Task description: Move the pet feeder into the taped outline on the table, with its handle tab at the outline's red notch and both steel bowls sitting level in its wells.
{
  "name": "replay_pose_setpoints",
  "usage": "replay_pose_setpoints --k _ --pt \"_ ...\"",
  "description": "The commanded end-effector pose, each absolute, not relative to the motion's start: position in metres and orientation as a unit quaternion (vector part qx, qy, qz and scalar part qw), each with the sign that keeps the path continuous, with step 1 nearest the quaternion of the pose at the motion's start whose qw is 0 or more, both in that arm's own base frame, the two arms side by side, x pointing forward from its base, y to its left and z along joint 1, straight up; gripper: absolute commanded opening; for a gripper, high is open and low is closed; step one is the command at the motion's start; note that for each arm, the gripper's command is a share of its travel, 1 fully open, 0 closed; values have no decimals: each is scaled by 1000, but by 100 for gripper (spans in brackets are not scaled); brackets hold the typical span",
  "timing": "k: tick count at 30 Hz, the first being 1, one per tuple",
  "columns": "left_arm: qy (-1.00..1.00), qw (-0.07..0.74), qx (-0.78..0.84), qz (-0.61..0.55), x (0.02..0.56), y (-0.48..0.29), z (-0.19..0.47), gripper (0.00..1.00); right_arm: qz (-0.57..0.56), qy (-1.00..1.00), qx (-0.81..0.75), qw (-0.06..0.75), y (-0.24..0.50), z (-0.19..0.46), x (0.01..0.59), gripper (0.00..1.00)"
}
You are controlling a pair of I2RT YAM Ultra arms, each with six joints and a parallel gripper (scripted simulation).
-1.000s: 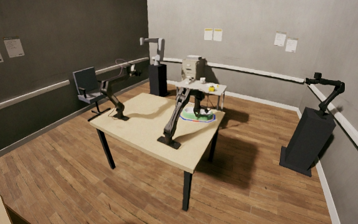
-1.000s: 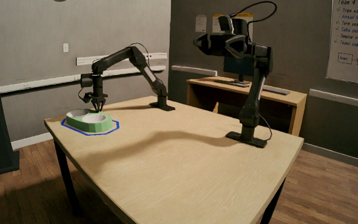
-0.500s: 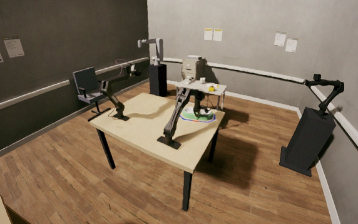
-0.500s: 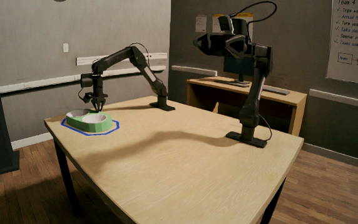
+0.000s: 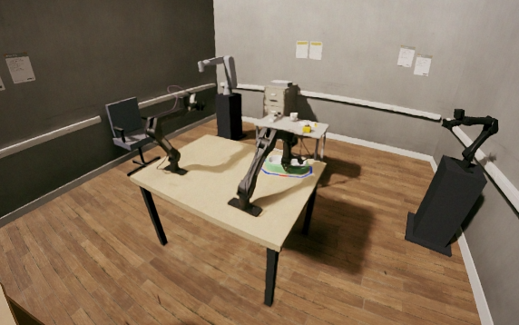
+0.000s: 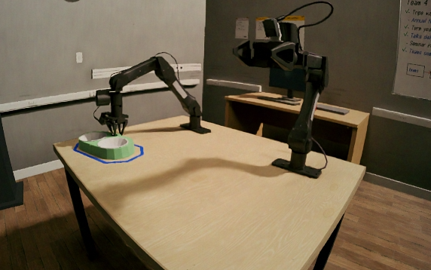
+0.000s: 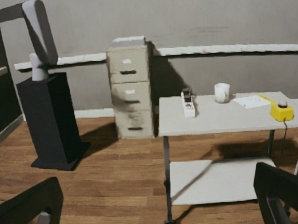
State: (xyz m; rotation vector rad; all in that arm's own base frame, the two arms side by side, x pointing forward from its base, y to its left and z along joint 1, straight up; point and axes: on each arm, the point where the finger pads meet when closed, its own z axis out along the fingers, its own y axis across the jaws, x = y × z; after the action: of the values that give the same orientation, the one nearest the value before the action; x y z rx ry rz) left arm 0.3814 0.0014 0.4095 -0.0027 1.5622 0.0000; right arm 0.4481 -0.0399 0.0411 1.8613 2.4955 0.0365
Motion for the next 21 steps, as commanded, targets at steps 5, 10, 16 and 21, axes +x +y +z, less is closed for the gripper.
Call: replay_pose_setpoints --k 5,10,16,21 --pt "688 726 3 -3 379 -1 429 100 27 796 601 62 -48 62 470 47" --pt "688 726 3 -3 379 -1 429 100 33 796 601 72 -48 75 470 47" --pt "688 726 3 -3 379 -1 429 100 23 796 602 55 -48 90 458 47" --pt "688 726 3 -3 379 -1 429 100 21 796 602 52 -49 98 457 47"
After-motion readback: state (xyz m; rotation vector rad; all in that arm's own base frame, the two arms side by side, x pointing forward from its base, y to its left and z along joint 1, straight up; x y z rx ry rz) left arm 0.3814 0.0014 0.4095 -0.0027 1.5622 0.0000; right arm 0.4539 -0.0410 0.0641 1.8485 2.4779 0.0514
